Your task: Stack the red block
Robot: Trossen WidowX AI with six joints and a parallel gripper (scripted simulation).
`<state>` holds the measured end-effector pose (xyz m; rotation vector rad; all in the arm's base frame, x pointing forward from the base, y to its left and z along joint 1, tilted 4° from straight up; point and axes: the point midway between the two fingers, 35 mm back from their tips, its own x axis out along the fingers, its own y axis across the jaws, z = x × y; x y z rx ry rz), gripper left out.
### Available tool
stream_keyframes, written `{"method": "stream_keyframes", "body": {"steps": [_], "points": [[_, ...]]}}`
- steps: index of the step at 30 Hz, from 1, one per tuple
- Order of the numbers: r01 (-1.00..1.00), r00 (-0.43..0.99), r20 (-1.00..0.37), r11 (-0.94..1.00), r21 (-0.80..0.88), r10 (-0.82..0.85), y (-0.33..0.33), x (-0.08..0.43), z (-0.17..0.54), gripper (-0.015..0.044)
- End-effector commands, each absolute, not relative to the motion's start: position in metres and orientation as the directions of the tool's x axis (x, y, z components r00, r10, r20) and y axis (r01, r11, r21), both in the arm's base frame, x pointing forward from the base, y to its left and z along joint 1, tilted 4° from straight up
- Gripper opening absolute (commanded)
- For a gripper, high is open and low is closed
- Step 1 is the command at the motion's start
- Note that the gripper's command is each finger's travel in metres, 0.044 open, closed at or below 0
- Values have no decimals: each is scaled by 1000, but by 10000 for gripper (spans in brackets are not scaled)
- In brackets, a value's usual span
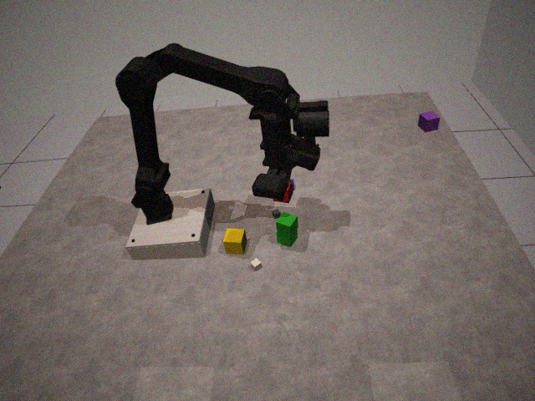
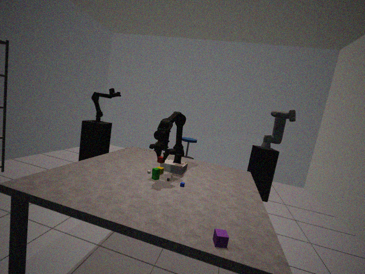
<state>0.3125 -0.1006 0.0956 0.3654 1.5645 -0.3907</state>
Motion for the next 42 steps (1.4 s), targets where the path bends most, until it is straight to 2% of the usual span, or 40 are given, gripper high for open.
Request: {"method": "stream_keyframes", "body": {"steps": [1, 22, 42], "points": [[460, -36, -999, 888, -30, -14, -124, 312, 94, 0], [460, -37, -999, 888, -30, -14, -124, 311, 48, 0], [460, -37, -999, 888, -30, -14, -124, 311, 47, 0]]}}
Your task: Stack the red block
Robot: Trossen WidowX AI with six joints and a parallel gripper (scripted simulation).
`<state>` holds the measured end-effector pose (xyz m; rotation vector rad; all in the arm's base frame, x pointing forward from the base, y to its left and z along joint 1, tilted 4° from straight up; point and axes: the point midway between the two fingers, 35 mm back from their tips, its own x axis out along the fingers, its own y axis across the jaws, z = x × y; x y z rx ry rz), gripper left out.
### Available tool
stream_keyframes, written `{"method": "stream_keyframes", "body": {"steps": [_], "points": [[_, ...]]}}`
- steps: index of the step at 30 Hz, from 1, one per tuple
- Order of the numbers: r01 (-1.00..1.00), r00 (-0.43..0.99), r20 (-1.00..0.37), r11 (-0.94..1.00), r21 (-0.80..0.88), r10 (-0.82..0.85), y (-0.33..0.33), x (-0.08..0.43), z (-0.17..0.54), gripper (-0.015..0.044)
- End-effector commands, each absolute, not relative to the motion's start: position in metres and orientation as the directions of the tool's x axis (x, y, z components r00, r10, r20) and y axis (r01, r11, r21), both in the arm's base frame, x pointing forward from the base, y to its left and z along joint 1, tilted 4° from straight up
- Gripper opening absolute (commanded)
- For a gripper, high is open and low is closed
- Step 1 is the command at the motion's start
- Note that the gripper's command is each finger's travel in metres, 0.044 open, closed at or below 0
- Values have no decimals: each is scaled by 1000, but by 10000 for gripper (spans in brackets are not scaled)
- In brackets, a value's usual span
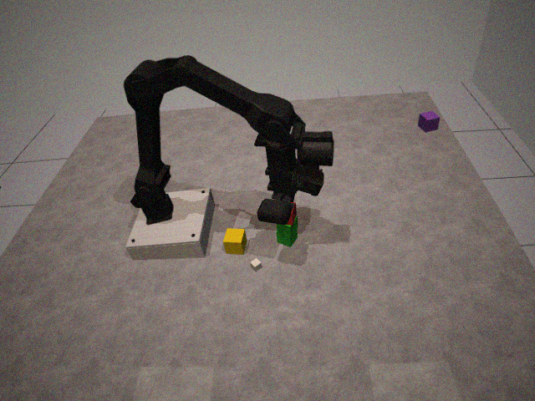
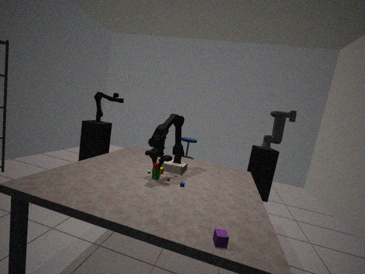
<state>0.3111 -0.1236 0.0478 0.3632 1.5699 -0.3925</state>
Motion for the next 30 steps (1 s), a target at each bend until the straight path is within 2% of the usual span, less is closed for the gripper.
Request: {"method": "stream_keyframes", "body": {"steps": [1, 15, 30], "points": [[460, -37, -999, 888, -30, -14, -124, 311, 47, 0], [460, -37, -999, 888, -30, -14, -124, 311, 51, 0], [461, -35, -999, 887, -25, -10, -124, 311, 47, 394]]}}
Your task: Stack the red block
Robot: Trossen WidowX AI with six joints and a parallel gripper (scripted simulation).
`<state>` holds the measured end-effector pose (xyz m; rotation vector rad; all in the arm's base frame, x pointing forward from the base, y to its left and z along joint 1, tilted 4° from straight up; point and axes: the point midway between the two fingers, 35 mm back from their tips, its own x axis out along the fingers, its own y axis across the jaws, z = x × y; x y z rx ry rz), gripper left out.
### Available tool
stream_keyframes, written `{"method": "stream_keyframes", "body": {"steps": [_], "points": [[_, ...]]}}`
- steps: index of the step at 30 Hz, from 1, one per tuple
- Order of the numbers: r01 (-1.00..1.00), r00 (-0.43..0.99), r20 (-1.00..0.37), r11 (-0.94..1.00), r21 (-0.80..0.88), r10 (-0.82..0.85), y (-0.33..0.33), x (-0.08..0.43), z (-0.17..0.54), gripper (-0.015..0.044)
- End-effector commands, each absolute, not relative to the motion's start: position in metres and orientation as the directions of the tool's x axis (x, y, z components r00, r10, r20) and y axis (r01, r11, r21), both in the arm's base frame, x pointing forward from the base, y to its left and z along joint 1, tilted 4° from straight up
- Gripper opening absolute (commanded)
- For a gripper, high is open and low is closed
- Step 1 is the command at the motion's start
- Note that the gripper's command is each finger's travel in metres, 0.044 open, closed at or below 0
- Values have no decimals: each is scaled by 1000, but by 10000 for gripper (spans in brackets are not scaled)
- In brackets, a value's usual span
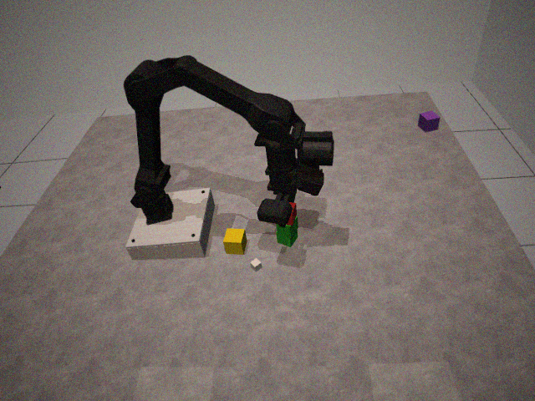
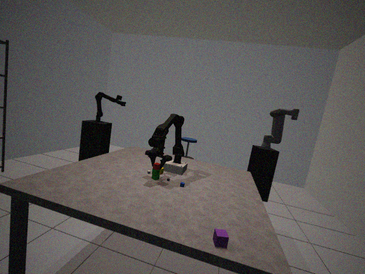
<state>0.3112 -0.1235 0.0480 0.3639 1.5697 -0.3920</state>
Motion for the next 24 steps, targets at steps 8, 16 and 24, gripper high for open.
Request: {"method": "stream_keyframes", "body": {"steps": [8, 16, 24], "points": [[461, -35, -999, 887, -25, -10, -124, 311, 47, 440], [461, -35, -999, 887, -25, -10, -124, 311, 47, 440], [461, -35, -999, 887, -25, -10, -124, 311, 47, 440]]}}
